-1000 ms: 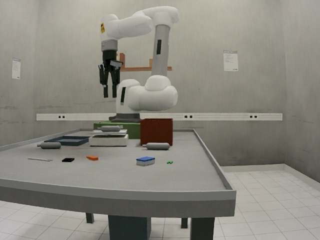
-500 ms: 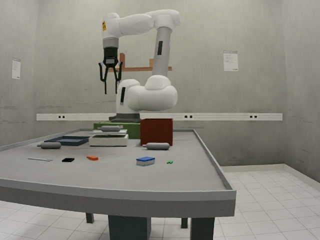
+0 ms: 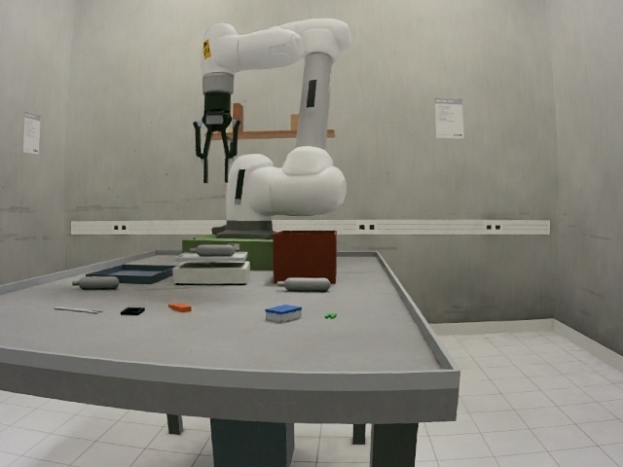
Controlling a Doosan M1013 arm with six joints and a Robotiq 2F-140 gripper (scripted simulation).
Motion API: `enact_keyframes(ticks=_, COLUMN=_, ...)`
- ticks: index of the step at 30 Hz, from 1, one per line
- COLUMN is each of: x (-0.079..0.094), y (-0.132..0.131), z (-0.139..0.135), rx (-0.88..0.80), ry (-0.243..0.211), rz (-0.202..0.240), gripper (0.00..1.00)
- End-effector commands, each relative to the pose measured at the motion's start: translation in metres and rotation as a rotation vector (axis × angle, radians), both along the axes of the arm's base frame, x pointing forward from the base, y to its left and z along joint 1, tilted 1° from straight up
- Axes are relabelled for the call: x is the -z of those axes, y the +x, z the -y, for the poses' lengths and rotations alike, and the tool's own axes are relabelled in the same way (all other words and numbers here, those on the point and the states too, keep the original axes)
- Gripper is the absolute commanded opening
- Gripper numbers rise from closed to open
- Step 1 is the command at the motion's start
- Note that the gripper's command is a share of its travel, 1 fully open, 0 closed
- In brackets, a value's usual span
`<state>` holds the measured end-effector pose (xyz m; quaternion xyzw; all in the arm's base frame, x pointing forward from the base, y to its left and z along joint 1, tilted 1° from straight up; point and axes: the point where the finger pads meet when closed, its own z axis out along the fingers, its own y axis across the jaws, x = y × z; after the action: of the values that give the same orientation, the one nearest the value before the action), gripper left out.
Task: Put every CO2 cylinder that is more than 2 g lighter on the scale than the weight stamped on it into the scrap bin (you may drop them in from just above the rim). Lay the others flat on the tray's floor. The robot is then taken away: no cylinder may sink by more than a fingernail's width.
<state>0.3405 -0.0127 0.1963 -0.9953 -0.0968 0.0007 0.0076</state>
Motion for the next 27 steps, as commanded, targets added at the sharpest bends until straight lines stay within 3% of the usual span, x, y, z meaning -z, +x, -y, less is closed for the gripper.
enact_keyframes(ticks=1, x=-0.0005, y=0.0005, z=-0.0001, rx=0.000, ry=0.000, rz=0.001, gripper=0.39)
enact_keyframes(ticks=27, x=-0.0005, y=0.0005, z=-0.0001, rx=0.000, ry=0.000, rz=0.001, gripper=0.39)
